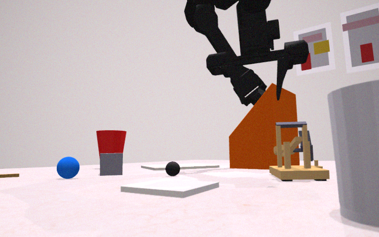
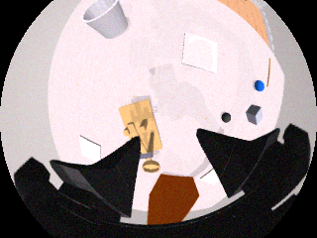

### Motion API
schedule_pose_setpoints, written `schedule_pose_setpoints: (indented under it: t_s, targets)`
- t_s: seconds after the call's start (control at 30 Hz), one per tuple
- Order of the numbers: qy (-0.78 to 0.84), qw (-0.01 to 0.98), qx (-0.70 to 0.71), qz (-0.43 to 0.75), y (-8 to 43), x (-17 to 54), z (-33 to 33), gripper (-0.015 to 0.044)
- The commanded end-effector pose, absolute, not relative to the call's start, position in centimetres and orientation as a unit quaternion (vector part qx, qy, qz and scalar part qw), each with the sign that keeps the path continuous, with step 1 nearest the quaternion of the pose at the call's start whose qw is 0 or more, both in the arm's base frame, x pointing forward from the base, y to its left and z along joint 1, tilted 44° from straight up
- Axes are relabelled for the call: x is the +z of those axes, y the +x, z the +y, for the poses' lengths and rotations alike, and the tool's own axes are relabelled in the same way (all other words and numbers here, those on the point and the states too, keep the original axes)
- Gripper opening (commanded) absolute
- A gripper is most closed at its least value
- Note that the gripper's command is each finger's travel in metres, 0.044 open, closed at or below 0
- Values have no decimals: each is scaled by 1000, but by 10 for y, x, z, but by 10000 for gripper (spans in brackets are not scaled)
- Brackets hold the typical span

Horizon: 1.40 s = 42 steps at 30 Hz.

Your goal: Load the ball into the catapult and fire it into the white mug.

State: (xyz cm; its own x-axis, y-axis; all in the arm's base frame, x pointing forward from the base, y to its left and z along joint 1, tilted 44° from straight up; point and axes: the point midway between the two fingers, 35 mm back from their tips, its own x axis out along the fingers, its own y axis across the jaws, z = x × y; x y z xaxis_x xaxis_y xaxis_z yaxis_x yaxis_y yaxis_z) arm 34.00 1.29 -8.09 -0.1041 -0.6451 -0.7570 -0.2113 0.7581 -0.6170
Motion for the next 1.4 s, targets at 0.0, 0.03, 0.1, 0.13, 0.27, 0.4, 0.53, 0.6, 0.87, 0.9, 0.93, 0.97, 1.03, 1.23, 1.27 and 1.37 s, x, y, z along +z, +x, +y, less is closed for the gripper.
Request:
schedule_pose_setpoints:
  t_s: [0.0, 0.03, 0.1, 0.13, 0.27, 0.4, 0.53, 0.6, 0.87, 0.9, 0.93, 0.97, 1.03, 1.23, 1.27, 1.37]
  targets:
    - [-260, 617, -221, 709, 351, -58, -47, 300]
    - [-252, 621, -233, 705, 352, -52, -64, 300]
    - [-238, 626, -253, 698, 353, -42, -92, 300]
    - [-232, 629, -265, 694, 352, -36, -107, 300]
    - [-208, 632, -315, 677, 343, -13, -167, 300]
    - [-201, 631, -334, 671, 340, -6, -186, 300]
    - [-201, 631, -334, 671, 338, -7, -185, 300]
    - [-201, 631, -334, 671, 338, -10, -189, 300]
    - [-201, 631, -334, 671, 336, -18, -196, 300]
    - [-201, 631, -334, 671, 336, -19, -197, 300]
    - [-201, 631, -334, 671, 336, -20, -199, 300]
    - [-201, 631, -334, 671, 336, -21, -200, 300]
    - [-201, 631, -334, 671, 335, -24, -202, 300]
    - [-201, 631, -334, 671, 334, -31, -209, 300]
    - [-201, 631, -334, 671, 334, -32, -210, 300]
    - [-201, 631, -334, 671, 333, -35, -213, 300]
